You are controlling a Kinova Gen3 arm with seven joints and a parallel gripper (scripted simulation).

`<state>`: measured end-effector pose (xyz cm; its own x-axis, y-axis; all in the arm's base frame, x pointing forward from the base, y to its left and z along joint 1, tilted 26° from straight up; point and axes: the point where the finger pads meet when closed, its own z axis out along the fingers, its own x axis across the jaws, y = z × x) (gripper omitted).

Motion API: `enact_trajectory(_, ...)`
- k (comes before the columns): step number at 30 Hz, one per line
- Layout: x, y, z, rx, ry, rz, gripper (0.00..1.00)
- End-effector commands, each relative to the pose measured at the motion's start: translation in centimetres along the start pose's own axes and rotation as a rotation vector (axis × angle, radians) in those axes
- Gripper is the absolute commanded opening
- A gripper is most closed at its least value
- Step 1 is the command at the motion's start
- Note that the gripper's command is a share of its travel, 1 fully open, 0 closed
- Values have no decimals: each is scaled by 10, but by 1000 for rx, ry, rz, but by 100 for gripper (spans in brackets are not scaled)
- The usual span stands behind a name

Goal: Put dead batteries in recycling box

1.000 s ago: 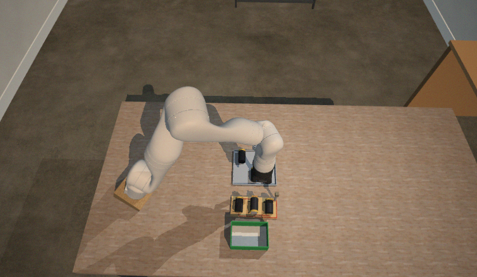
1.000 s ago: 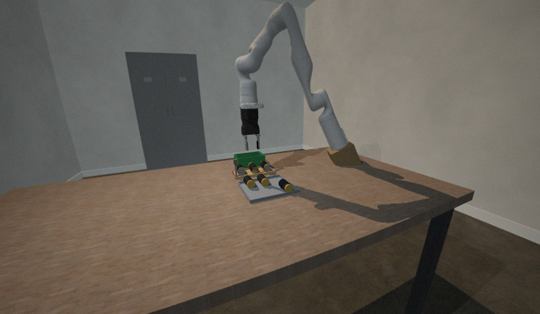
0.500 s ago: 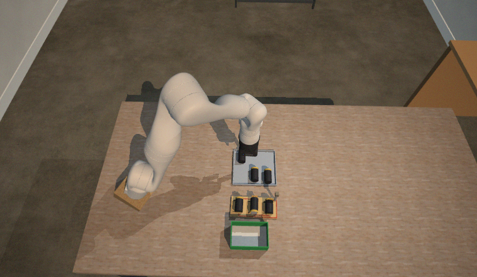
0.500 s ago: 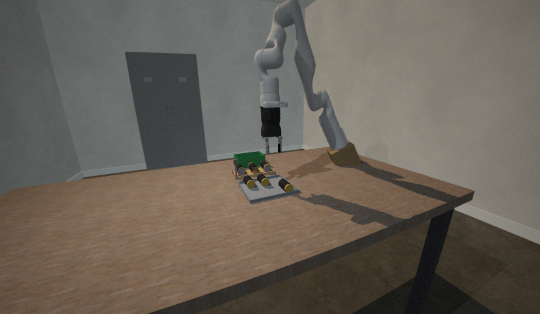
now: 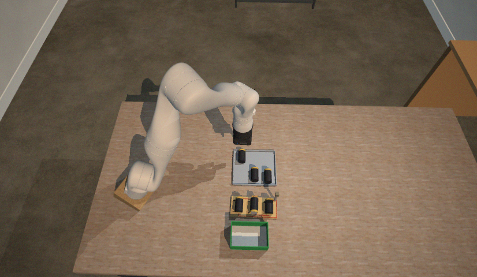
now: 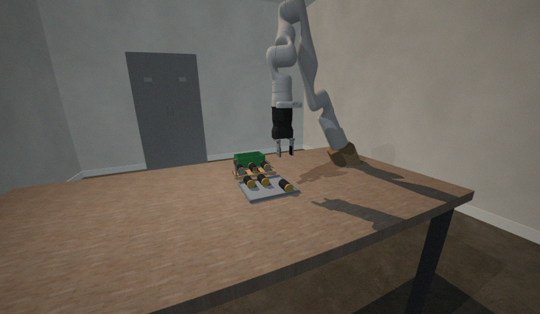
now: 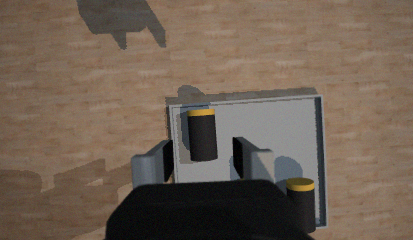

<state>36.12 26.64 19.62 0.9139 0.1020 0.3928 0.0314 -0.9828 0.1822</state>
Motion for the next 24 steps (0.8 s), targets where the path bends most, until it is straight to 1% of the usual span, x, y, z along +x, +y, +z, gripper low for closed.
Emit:
enact_trajectory(1,-1,-2,0,-2,1,-5,90)
enact_trajectory(24,-1,-2,0,-2,1,-32,90)
